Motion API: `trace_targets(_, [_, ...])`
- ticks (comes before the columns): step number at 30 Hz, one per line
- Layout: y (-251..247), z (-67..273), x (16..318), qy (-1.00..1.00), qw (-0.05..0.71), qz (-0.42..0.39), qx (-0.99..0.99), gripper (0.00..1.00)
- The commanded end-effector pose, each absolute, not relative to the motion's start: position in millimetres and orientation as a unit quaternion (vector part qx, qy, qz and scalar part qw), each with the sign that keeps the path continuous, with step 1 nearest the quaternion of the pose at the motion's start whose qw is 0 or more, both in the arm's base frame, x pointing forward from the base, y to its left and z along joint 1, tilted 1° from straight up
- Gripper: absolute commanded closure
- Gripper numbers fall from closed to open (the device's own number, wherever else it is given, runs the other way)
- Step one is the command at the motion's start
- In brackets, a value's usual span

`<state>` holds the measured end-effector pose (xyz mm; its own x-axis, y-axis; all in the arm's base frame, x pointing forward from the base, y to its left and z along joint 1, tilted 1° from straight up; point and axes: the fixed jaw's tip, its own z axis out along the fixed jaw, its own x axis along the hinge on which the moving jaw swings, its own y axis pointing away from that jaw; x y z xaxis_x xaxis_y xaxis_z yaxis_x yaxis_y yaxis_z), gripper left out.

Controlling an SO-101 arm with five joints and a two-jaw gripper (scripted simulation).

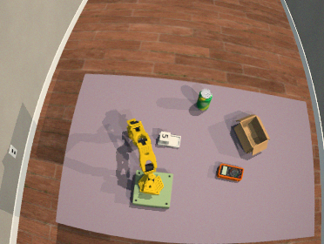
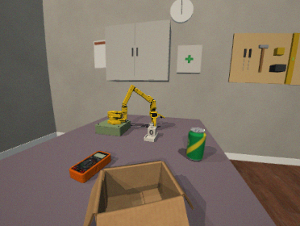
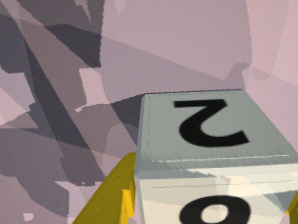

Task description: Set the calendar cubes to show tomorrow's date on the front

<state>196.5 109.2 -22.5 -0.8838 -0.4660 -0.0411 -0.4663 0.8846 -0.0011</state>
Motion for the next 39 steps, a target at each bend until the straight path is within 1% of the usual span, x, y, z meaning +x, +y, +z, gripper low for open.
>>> trace_targets(1, [105,-29,192,0.971,0.005,0.001,-0.240,0.72])
trace_targets(5, [105,-29,192,0.971,0.005,0.001,-0.240,0.77])
trace_targets(10, [105,-29,192,0.971,0.005,0.001,-0.240,0.85])
trace_targets(12, [105,-29,192,0.971,0.005,0.001,-0.240,0.85])
trace_targets(17, [105,-29,192,0.971,0.005,0.001,-0.240,0.94])
trace_targets(21, [105,-29,192,0.971,0.005,0.001,-0.240,0.98])
trace_targets(25, [105,-29,192,0.971,0.005,0.001,-0.240,1.00])
trace_targets(33, [105,-28,192,0.971,0.005,0.001,-0.240,1.00])
trace_targets(39, [106,-19,193,0.971,0.005,0.001,-0.240,1.00])
